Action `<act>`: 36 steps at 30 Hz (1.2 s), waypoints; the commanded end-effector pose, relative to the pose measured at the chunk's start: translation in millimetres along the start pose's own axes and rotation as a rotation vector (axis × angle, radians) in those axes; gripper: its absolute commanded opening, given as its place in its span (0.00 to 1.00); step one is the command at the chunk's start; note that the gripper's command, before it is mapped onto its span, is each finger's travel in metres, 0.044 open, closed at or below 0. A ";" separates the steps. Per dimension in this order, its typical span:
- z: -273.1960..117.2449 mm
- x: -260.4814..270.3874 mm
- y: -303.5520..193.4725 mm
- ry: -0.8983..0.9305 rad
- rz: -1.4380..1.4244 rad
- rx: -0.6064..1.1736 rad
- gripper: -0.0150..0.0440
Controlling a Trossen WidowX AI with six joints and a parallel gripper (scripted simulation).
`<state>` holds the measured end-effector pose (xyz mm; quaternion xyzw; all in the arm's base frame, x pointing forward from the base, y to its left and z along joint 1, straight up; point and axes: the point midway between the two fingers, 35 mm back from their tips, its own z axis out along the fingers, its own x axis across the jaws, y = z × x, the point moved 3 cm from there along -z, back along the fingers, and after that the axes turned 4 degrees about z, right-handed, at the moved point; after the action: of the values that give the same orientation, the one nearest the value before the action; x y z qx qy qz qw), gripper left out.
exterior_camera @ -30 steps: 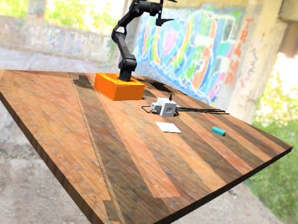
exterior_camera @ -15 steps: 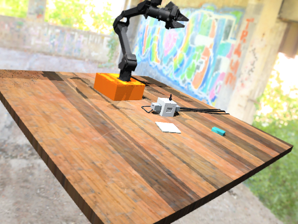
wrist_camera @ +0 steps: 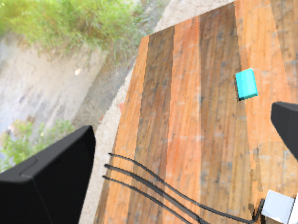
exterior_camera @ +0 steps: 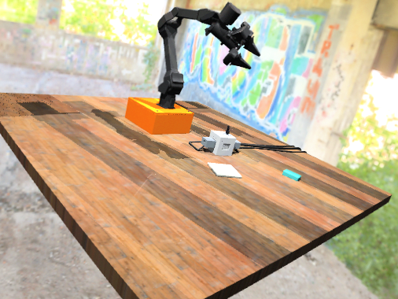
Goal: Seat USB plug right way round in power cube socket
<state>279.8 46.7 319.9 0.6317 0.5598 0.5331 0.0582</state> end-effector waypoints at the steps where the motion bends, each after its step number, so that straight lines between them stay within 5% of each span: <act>1: 51.7 -41.9 -24.2 -0.282 0.645 0.147 1.00; 12: 94.4 -84.5 -72.0 -0.739 1.252 0.141 1.00; 22: 115.0 -116.8 -124.8 -1.235 1.635 -0.123 1.00; 36: 114.2 -116.9 -130.7 -1.264 1.651 -0.149 1.00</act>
<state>302.8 64.7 113.9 0.9815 -0.1901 0.0156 -0.0167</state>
